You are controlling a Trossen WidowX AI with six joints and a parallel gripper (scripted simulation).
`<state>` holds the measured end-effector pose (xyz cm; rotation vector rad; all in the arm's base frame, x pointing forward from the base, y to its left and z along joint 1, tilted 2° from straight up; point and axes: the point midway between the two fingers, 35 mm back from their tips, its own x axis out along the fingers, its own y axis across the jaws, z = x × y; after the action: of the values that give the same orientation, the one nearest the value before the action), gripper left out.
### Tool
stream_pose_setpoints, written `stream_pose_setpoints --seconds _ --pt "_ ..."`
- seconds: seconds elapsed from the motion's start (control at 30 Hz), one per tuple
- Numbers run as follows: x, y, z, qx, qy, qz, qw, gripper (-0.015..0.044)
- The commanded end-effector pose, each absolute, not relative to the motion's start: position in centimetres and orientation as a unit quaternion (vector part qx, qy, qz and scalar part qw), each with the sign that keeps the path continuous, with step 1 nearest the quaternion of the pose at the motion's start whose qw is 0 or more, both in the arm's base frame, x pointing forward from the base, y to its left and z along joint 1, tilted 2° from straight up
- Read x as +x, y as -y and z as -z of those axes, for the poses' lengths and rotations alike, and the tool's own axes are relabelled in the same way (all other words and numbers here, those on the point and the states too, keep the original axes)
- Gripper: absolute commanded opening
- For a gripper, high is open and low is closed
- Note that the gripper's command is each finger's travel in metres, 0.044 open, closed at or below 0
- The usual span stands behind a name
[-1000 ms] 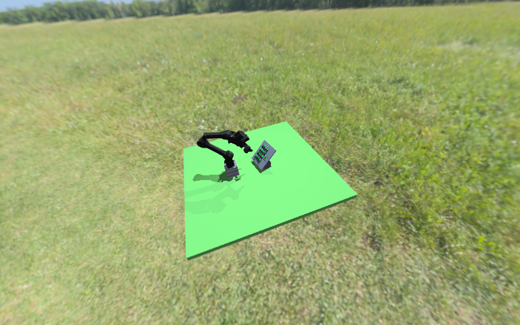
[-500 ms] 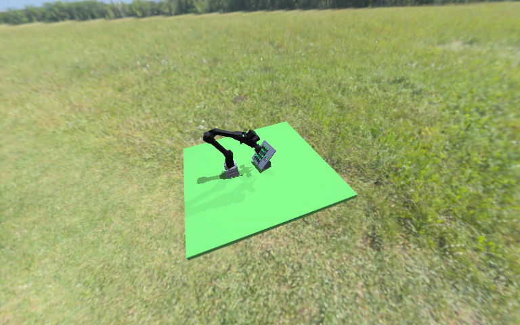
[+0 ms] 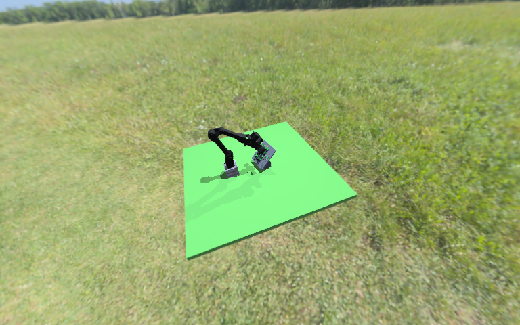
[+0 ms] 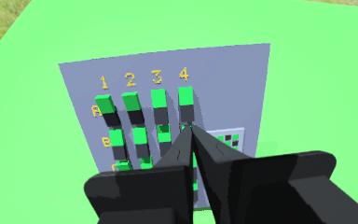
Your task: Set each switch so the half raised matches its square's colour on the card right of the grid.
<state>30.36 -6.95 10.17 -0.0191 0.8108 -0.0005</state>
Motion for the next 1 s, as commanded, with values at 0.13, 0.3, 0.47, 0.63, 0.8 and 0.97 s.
stream_pose_setpoints --seconds 0.13,0.3,0.47,0.63,0.8,0.97 --pt "31.3 6.9 -9.2 -0.009 -0.392 0.002 0.920 0.0000" --pt "31.5 7.0 -9.0 -0.009 -0.392 0.002 0.920 0.0000" --pt "32.0 7.0 -8.5 -0.009 -0.392 0.002 0.920 0.0000" --pt "32.3 7.0 -8.2 -0.009 -0.392 0.002 0.920 0.0000" --pt "32.3 7.0 -8.2 -0.009 -0.392 0.002 0.920 0.0000" --pt "32.3 7.0 -8.2 -0.009 -0.392 0.002 0.920 0.0000"
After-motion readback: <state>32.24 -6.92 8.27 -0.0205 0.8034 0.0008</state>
